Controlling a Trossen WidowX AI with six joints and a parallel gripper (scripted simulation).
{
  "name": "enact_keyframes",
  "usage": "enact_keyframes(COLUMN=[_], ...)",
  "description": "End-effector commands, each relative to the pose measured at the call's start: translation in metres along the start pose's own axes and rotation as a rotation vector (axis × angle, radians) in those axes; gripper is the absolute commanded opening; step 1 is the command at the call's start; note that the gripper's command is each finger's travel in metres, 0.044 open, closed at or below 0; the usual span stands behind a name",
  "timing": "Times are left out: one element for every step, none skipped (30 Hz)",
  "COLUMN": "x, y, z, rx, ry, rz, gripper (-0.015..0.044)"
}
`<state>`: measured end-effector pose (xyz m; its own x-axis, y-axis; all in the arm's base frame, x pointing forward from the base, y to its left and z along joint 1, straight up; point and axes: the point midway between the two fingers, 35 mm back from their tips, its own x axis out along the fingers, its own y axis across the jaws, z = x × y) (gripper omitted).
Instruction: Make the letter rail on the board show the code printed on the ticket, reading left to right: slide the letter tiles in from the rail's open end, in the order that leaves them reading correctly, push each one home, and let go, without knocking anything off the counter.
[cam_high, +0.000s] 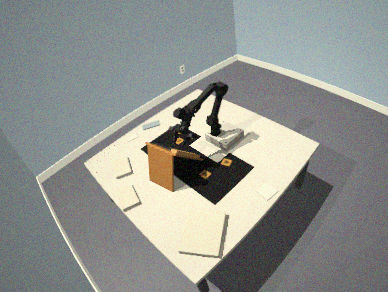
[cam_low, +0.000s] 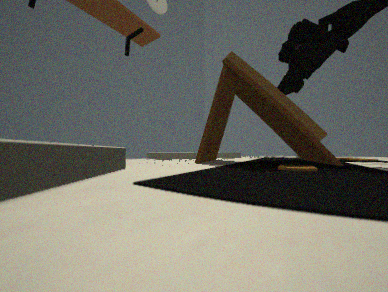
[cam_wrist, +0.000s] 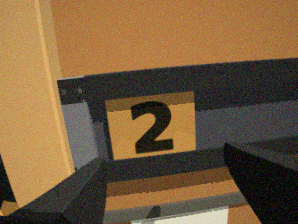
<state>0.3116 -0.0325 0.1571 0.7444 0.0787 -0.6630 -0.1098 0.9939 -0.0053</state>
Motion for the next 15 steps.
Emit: enact_keyframes(x=[-0.0030, -0.0033, -0.0035, -0.0038, -0.0040, -0.0042, -0.0045, -0.0047, -0.0049, -0.0051, -0.0054, -0.0056, -0.0058, -0.0060, -0.0062], y=[0.0006, 0.0006, 0.0007, 0.0007, 0.0007, 0.0008, 0.0008, 0.0009, 0.0009, 0.0009, 0.0010, 0.0010, 0.0011, 0.0011, 0.0011], z=[0.0013, 0.0013, 0.0013, 0.0013, 0.0013, 0.0014, 0.0014, 0.0014, 0.0015, 0.0015, 0.0016, 0.0017, 0.0018, 0.0018, 0.0019], rx=[-0.005, -0.005, -0.005, -0.005, -0.005, -0.005, -0.005, -0.005, -0.005, -0.005, -0.005, -0.005, -0.005, -0.005, -0.005], ry=[-0.006, -0.006, -0.006, -0.006, -0.006, -0.006, -0.006, -0.006, -0.006, -0.006, -0.006, -0.006, -0.006, -0.006, -0.006], rz=[0.002, 0.002, 0.002, 0.002, 0.002, 0.002, 0.002, 0.002, 0.002, 0.002, 0.002, 0.002, 0.002, 0.002, 0.002], gripper=[0.0295, 0.0295, 0.0295, 0.0295, 0.0295, 0.0295, 0.0295, 0.0295, 0.0295, 0.0295, 0.0295, 0.0295, 0.0295, 0.0295, 0.0295])
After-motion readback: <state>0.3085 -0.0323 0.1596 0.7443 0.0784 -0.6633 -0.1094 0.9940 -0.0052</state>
